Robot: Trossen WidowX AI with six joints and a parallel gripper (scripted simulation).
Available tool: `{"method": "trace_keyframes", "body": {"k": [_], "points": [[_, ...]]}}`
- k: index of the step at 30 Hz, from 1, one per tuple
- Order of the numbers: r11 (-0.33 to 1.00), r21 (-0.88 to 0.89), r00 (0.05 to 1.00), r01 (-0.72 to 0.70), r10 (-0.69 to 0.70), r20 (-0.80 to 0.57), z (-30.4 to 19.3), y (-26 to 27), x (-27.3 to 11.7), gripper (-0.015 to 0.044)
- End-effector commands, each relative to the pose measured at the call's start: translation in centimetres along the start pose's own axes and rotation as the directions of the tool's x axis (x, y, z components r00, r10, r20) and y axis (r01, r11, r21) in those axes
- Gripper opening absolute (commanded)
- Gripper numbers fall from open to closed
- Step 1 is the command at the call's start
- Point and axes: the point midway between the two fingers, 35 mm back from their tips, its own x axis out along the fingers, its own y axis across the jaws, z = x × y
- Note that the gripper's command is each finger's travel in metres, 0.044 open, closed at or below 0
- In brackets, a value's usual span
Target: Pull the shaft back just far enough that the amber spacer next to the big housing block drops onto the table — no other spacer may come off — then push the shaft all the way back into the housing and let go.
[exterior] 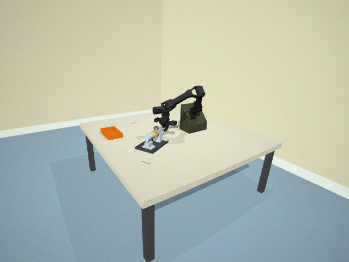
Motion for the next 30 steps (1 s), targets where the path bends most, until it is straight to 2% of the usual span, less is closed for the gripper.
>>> {"method": "trace_keyframes", "body": {"k": [1,30], "points": [[1.0,-0.004,1.0,0.002,-0.002,0.0,-0.08,0.04,-0.09,0.0],[1.0,-0.004,1.0,0.002,-0.002,0.0,-0.39,0.03,-0.09,0.0]]}}
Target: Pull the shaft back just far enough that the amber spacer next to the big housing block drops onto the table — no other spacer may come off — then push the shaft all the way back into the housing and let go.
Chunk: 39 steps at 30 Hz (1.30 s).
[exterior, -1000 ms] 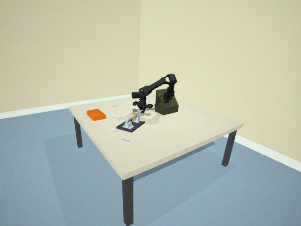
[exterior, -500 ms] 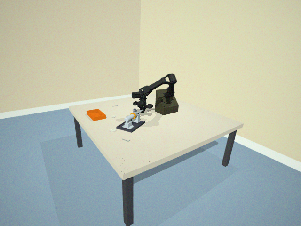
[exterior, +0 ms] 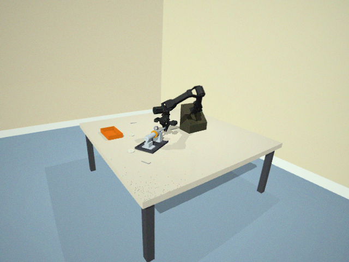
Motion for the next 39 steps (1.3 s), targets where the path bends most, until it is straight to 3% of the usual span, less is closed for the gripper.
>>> {"method": "trace_keyframes", "body": {"k": [1,39], "points": [[1.0,-0.004,1.0,0.002,-0.002,0.0,-0.08,0.04,-0.09,0.0],[1.0,-0.004,1.0,0.002,-0.002,0.0,-0.49,0.03,-0.09,0.0]]}}
